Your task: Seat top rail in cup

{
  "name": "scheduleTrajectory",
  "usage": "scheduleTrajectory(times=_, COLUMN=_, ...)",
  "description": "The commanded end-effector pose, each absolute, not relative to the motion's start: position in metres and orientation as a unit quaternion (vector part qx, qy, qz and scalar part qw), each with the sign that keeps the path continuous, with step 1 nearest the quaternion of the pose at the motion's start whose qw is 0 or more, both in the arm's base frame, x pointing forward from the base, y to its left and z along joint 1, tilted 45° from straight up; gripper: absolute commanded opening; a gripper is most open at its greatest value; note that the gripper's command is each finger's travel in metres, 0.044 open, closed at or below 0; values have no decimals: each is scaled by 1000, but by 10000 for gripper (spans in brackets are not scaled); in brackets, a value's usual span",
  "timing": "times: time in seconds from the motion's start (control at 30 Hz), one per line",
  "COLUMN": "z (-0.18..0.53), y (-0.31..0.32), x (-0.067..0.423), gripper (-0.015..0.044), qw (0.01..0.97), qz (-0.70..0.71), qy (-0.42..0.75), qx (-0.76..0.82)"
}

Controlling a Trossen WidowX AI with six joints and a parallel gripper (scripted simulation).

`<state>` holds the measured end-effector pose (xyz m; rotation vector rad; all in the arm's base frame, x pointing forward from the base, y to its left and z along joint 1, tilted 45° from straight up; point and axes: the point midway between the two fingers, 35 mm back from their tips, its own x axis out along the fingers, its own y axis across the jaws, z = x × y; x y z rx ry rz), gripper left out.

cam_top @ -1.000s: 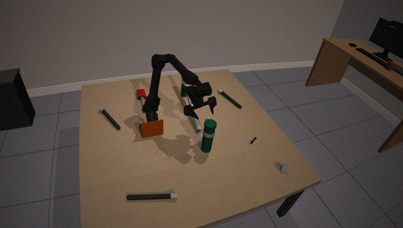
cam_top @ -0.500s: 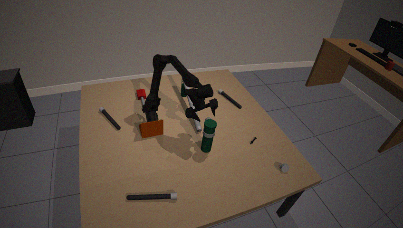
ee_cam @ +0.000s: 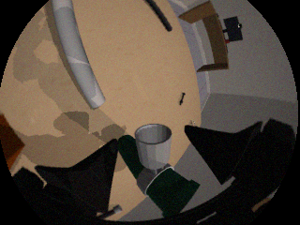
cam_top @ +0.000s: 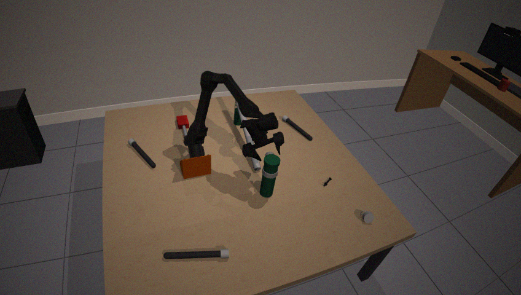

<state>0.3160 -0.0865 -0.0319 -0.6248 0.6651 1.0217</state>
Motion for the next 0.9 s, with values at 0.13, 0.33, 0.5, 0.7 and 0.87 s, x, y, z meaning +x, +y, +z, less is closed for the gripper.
scheduleTrajectory(times=0.13, z=-43, y=-77, x=320, gripper=440, qw=775, qz=473, qy=306, qx=-285)
scheduleTrajectory(times=0.33, z=-50, y=-71, x=323, gripper=440, qw=775, qz=473, qy=306, qx=-285)
scheduleTrajectory(times=0.5, z=-53, y=-67, x=324, gripper=440, qw=776, qz=474, qy=305, qx=-285)
scheduleTrajectory(times=0.7, z=-53, y=-67, x=324, gripper=282, qw=776, qz=474, qy=305, qx=-285)
scheduleTrajectory(times=0.87, z=-53, y=-67, x=324, gripper=151, qw=776, qz=474, qy=305, qx=-285)
